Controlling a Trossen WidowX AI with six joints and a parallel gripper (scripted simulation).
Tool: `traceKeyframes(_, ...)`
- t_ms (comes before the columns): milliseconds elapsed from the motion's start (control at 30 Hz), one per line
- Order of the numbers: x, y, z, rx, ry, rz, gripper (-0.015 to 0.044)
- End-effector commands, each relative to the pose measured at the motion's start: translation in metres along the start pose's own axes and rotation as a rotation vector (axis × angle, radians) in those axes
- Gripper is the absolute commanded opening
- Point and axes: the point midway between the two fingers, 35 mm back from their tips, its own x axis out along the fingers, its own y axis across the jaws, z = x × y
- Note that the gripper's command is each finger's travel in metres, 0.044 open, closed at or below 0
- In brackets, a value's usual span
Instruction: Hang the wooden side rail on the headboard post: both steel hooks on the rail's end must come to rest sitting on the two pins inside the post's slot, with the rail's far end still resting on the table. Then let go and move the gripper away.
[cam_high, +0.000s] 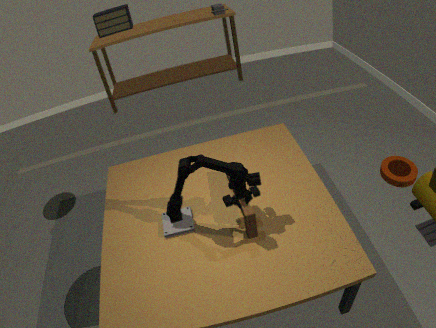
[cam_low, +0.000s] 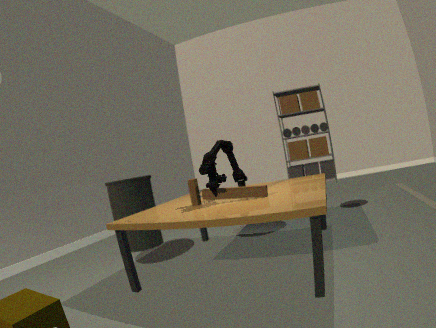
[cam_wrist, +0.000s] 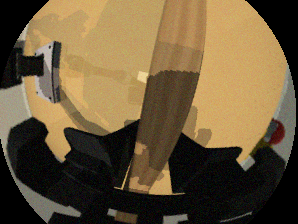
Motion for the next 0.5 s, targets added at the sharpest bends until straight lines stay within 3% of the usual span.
traceKeyframes(0,-0.0039,-0.0014,-0.0009,-0.009,0.004,-0.014,0.0000)
traceKeyframes(467,-0.0024,-0.0009,-0.0024,-0.009,0.004,-0.014,0.0000)
